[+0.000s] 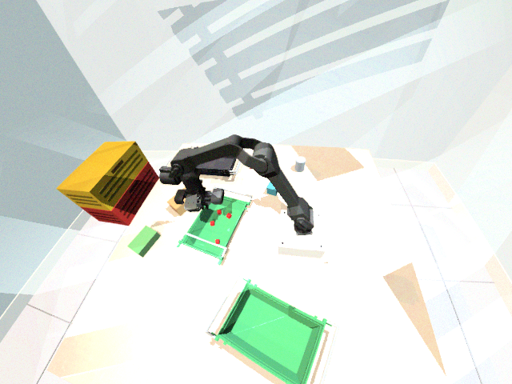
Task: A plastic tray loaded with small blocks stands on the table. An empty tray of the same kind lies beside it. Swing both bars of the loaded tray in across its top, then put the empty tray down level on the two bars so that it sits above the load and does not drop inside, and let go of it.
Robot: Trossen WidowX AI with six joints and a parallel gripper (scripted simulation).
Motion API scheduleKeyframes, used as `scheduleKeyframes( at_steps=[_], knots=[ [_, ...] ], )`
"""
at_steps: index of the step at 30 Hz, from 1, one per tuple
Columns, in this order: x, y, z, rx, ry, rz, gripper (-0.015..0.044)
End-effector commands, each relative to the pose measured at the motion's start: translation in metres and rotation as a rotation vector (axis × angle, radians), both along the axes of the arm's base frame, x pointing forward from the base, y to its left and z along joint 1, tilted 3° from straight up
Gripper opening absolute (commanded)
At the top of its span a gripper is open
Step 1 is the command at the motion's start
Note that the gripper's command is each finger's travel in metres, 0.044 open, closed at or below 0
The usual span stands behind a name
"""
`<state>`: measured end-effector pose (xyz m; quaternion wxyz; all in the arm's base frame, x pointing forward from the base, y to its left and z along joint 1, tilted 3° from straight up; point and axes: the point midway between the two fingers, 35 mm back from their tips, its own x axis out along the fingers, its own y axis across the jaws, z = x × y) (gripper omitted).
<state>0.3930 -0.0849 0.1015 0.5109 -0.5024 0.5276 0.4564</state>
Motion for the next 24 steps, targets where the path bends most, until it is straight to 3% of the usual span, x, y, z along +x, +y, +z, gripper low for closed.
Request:
scheduleKeyframes(
  at_steps=[1, 15, 24],
  knots=[
    [-0.032, -0.061, -0.012, 0.018, -0.034, -0.737, 0.0082],
    [-0.091, -0.140, -0.024, 0.035, -0.116, -1.827, 0.0082],
    [-0.094, -0.143, -0.024, 0.036, -0.121, -1.884, 0.0082]
  ],
)
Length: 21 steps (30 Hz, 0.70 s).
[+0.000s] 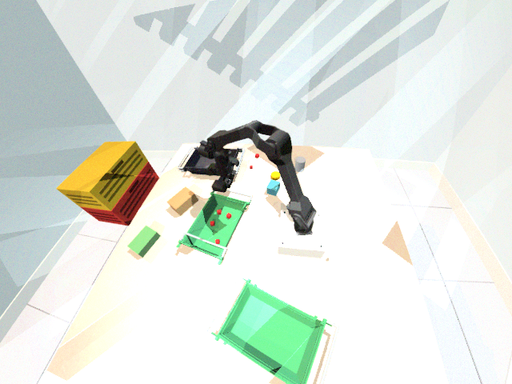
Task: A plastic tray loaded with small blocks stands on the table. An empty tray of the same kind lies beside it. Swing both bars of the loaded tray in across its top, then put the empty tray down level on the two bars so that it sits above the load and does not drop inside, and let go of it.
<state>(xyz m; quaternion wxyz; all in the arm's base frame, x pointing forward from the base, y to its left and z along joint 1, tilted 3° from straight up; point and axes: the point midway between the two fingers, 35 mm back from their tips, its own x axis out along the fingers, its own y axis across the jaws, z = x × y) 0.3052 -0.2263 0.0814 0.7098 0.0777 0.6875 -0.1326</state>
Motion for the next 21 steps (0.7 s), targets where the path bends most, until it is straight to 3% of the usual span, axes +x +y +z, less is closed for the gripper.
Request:
scheduleKeyframes(
  at_steps=[1, 21],
  knots=[
    [-0.007, -0.002, -0.004, 0.012, -0.004, -0.099, 0.0082],
    [-0.006, -0.006, -0.064, 0.012, -0.004, -0.099, 0.0082]
  ],
)
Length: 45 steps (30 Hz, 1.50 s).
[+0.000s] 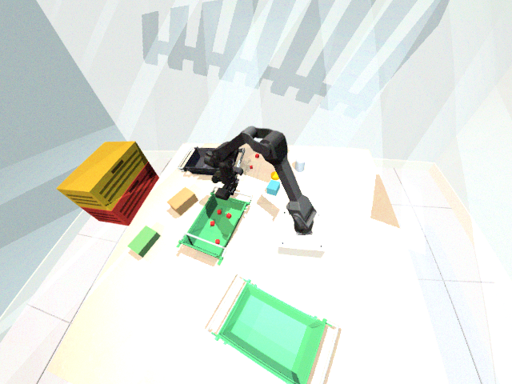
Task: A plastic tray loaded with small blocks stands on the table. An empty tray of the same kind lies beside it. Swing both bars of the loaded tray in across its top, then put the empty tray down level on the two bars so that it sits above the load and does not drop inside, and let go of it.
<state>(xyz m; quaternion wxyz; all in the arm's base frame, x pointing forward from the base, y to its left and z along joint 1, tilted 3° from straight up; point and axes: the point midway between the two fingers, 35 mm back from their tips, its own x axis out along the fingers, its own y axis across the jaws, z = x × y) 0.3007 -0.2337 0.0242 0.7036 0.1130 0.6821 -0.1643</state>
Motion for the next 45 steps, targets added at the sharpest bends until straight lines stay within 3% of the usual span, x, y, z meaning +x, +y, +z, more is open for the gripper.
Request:
scheduleKeyframes(
  at_steps=[1, 17, 35, 45],
  knots=[
    [-0.001, 0.001, -0.007, 0.006, -0.001, -0.003, 0.0082],
    [0.010, 0.032, 0.025, 0.008, -0.002, -0.002, 0.0082],
    [0.028, 0.072, 0.004, 0.011, -0.003, -0.002, 0.0082],
    [0.029, 0.070, 0.050, 0.011, -0.004, -0.002, 0.0082]
  ],
)
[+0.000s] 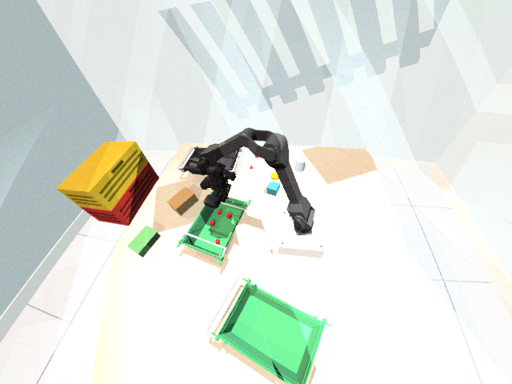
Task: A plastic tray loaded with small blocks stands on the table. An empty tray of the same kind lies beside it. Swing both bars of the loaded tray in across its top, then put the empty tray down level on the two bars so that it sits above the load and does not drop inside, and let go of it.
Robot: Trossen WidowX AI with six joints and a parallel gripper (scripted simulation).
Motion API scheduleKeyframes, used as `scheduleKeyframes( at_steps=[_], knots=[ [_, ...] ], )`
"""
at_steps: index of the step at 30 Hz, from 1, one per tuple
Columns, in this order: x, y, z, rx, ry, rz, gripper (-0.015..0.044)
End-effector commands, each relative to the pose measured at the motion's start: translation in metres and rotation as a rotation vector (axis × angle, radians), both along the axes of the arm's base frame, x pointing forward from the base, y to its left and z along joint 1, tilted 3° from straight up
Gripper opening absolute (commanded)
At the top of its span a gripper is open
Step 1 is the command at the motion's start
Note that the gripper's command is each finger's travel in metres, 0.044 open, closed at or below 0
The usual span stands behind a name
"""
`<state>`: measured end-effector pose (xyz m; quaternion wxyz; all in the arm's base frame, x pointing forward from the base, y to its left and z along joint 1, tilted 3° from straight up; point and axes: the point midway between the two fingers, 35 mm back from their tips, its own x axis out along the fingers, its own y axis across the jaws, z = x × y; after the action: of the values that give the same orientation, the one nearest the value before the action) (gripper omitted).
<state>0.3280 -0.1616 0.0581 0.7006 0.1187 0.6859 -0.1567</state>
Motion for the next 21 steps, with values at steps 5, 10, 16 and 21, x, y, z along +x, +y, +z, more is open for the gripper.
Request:
scheduleKeyframes(
  at_steps=[5, 10, 16, 21],
  knots=[
    [0.0014, -0.0007, 0.0094, -0.004, -0.010, 0.000, 0.0082],
    [0.0014, -0.0007, 0.0094, -0.004, -0.010, 0.000, 0.0082],
    [0.0014, -0.0007, 0.0094, -0.004, -0.010, 0.000, 0.0082],
    [0.0014, -0.0007, 0.0094, -0.004, -0.010, 0.000, 0.0082]
  ],
)
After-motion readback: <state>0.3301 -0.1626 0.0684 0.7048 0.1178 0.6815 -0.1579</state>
